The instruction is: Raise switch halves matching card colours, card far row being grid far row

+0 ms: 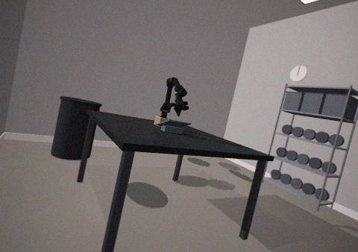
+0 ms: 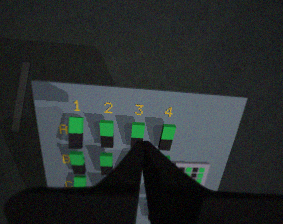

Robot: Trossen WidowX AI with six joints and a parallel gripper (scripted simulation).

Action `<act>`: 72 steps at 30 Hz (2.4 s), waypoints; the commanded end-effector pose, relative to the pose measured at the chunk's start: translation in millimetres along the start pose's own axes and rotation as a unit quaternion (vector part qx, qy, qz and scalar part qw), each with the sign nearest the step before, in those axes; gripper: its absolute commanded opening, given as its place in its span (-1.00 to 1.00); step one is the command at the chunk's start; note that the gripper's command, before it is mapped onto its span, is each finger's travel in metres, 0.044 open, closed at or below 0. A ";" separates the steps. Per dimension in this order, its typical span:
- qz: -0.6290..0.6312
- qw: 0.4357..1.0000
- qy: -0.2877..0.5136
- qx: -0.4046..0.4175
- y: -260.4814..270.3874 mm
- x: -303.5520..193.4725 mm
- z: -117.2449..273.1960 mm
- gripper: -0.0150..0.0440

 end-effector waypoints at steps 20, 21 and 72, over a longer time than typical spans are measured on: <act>0.002 1.000 0.016 0.000 0.2 -4.3 -39.6 -0.49; 0.002 1.000 0.016 0.000 0.2 -4.3 -39.6 -0.49; 0.002 1.000 0.016 0.000 0.2 -4.3 -44.1 -0.49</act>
Point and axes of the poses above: the point midway between the two fingers, 35 mm back from their tips, its own z axis back along the fingers, its own y axis across the jaws, x = y × z, the point moved 6 cm from there along z, back along the fingers, and after that the axes turned 14 degrees about -z, right-handed, at the moved point
